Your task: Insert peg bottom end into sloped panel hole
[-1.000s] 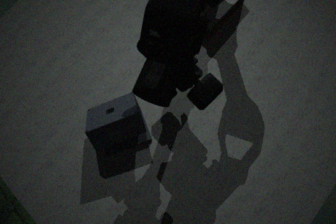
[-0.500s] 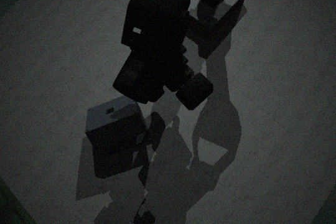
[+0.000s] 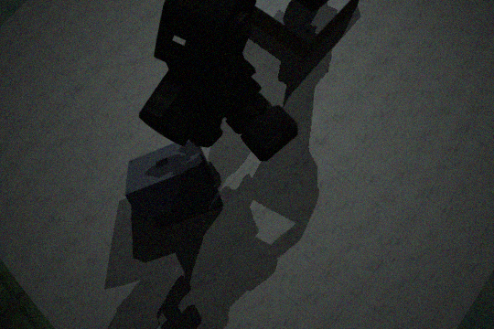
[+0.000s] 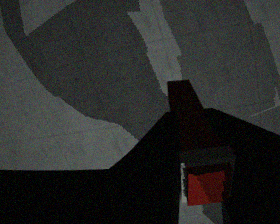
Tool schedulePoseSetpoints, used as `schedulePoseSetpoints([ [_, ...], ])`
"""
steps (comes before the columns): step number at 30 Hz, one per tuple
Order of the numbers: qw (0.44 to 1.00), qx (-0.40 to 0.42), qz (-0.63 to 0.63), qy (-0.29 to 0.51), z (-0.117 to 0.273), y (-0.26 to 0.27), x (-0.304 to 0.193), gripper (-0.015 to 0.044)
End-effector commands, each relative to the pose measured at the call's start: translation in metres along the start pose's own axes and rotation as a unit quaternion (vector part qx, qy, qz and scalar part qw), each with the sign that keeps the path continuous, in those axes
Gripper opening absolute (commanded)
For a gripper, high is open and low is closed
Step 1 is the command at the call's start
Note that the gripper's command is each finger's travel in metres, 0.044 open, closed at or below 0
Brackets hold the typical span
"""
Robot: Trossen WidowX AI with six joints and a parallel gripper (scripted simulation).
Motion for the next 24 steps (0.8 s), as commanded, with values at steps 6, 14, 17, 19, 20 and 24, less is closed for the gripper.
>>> schedulePoseSetpoints([
  [6, 1.0, 0.021, -0.008, 0.003, 0.003, -0.005, 0.008, 0.0],
  [14, 0.999, 0.04, -0.017, 0.003, 0.006, -0.011, 0.015, 0.0],
  [17, 0.999, 0.046, -0.02, 0.003, 0.007, -0.014, 0.017, 0.0],
  [19, 0.998, 0.051, -0.022, 0.003, 0.008, -0.015, 0.019, 0.0],
  [20, 0.998, 0.053, -0.023, 0.003, 0.008, -0.016, 0.02, 0.0],
  [24, 0.998, 0.063, -0.028, 0.002, 0.01, -0.02, 0.023, 0.0],
])
Point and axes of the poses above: the point midway between the two fingers, 35 mm back from their tips, its own z axis back along the fingers, its own y axis across the jaws, x = y × z, the point moved 1 cm from there along z, back along the fingers, and after that the axes turned 2 degrees about z, right-handed, at the moved point
